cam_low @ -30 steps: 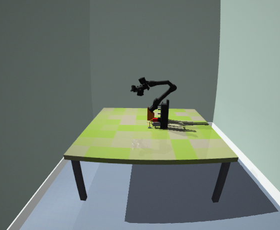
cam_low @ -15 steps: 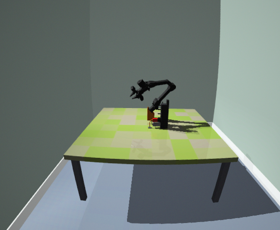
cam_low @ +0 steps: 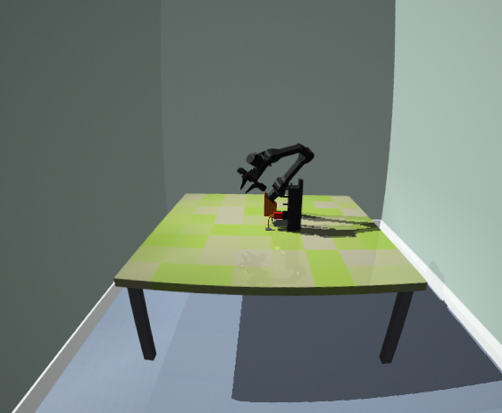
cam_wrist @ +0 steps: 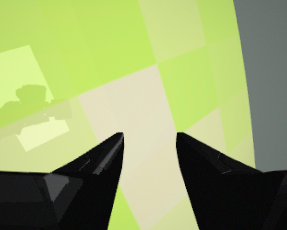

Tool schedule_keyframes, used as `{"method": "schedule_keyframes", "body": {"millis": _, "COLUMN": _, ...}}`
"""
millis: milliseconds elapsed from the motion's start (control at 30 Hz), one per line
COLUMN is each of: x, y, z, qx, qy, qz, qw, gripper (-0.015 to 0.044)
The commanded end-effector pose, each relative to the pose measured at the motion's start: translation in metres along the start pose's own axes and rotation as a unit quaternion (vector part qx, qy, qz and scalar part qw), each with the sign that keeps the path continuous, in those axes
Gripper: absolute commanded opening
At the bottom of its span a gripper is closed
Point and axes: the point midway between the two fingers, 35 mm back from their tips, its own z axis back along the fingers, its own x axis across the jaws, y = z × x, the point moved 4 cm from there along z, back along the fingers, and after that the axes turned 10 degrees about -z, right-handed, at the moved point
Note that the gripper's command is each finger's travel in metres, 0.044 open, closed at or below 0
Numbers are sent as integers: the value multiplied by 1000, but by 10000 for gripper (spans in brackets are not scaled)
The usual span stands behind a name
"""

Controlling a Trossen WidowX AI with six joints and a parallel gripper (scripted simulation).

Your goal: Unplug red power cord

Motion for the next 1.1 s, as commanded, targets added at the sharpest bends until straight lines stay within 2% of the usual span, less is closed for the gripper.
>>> {"method": "schedule_keyframes", "body": {"millis": 0, "x": 66, "y": -19, "z": -8, "qx": 78, "qy": -105, "qz": -233, "qw": 964, "gripper": 160}}
{"method": "schedule_keyframes", "body": {"millis": 233, "x": 116, "y": -23, "z": -9, "qx": 176, "qy": -140, "qz": -409, "qw": 885, "gripper": 160}}
{"method": "schedule_keyframes", "body": {"millis": 467, "x": 159, "y": -21, "z": -7, "qx": 275, "qy": -128, "qz": -548, "qw": 780, "gripper": 160}}
{"method": "schedule_keyframes", "body": {"millis": 1067, "x": 161, "y": -19, "z": -5, "qx": 276, "qy": -127, "qz": -549, "qw": 778, "gripper": 160}}
